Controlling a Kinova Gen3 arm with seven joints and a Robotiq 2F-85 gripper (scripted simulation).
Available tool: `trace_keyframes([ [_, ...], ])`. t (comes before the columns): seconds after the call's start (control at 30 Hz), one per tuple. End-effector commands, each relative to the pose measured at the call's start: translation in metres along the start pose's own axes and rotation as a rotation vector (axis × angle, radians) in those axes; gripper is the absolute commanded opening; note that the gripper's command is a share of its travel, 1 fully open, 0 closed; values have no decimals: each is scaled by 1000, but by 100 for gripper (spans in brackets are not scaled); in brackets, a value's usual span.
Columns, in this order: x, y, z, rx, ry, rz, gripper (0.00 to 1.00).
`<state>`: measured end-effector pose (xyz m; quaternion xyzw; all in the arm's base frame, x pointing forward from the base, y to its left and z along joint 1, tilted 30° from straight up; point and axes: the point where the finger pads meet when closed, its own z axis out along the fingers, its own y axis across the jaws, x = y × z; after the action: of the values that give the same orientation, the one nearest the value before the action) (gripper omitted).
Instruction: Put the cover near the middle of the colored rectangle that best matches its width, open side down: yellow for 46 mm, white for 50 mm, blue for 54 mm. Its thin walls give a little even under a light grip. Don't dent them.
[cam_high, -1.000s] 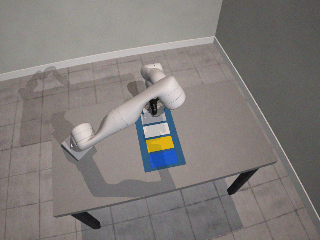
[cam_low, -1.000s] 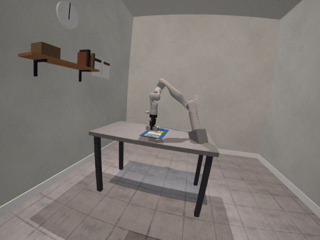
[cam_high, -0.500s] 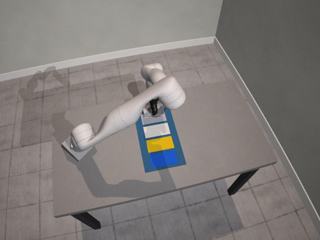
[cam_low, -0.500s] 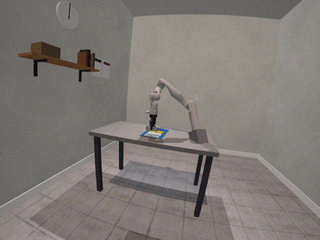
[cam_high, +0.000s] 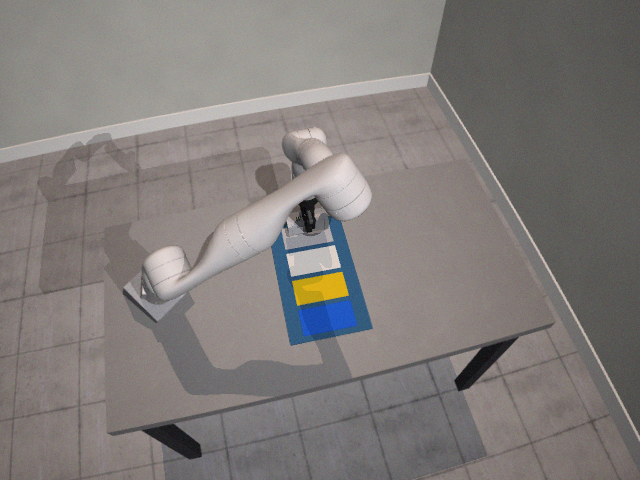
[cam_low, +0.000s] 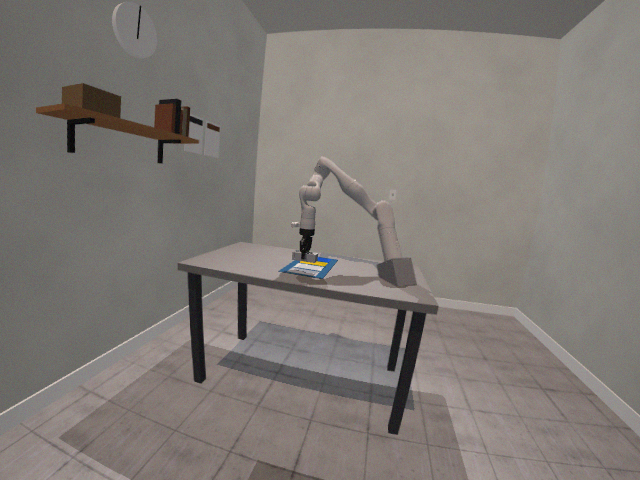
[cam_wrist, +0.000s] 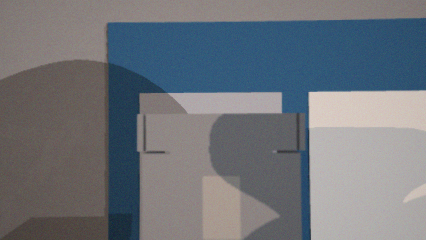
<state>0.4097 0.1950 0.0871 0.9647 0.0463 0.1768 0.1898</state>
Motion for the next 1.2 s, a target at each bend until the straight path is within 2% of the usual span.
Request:
trace_keyframes([
  [0.0,0,3,-1,1,2,0,0],
  [0.4,0,36,2,1,2,0,0],
  [0.47,0,36,2,1,2,0,0],
  [0.97,0,106,7,1,2,0,0],
  [1.03,0,106,7,1,2,0,0],
  [1.17,0,128,8,1,2,0,0],
])
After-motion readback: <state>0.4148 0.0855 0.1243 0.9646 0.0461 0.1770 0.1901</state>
